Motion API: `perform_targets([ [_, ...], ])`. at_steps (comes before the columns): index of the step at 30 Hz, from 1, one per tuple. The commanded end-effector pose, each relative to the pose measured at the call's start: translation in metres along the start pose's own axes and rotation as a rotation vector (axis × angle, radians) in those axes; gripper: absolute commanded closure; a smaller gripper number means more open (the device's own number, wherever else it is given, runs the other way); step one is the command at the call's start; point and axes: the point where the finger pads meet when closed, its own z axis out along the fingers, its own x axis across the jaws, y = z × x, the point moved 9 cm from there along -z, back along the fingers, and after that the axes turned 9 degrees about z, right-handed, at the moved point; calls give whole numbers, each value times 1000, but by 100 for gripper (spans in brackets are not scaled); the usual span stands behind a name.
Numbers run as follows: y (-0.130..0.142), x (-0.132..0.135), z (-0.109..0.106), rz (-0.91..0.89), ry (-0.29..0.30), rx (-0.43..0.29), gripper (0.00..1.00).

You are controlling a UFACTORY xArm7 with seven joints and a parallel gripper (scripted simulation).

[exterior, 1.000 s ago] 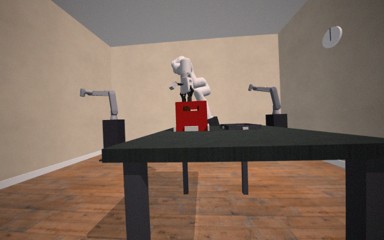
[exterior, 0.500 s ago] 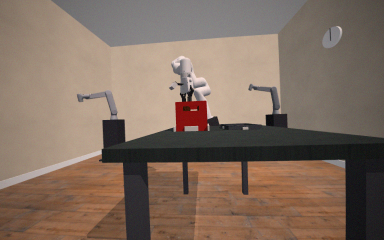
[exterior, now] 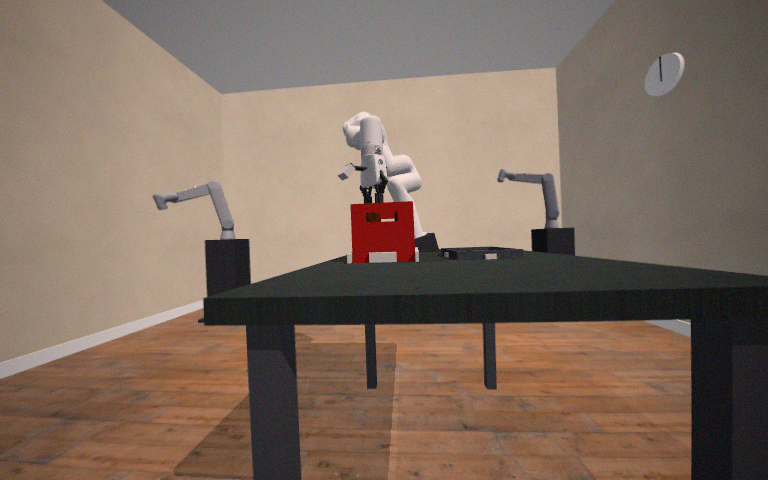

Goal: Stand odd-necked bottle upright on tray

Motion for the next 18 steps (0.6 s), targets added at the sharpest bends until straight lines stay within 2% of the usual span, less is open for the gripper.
perform_targets([
  [1, 0, -1, -1, 0, -3, 2, 35],
  [18, -1, -1, 5, 0, -3, 2, 35],
])
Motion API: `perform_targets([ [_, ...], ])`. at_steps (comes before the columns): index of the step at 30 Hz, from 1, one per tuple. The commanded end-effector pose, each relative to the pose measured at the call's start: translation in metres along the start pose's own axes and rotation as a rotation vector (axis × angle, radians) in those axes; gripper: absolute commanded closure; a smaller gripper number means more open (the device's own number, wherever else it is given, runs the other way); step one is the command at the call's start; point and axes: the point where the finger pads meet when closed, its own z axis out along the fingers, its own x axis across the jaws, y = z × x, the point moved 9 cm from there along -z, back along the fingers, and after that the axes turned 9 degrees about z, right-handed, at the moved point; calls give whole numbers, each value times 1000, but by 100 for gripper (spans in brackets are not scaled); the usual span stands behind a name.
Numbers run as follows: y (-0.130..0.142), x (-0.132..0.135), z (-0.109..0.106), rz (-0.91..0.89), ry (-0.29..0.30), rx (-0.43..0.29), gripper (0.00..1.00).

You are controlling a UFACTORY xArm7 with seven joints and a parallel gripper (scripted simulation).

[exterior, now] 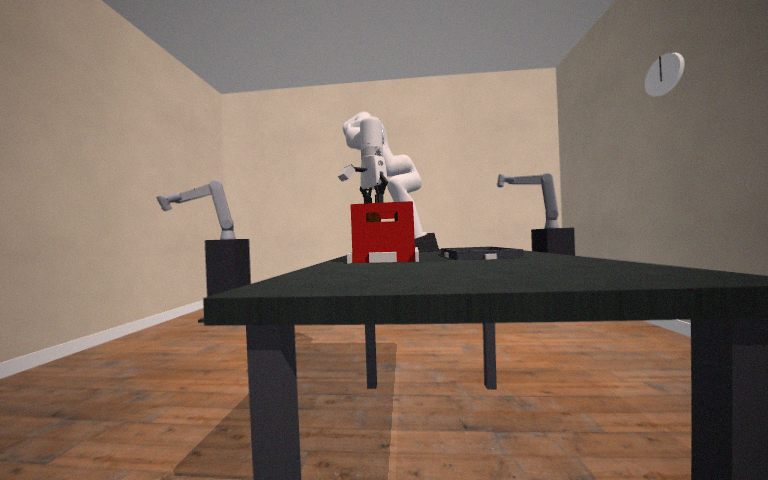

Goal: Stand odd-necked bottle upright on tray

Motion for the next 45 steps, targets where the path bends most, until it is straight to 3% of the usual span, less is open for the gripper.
perform_targets([
  [1, -1, -1, 2, 0, -3, 2, 35],
  [45, -1, -1, 35, 0, -3, 2, 35],
])
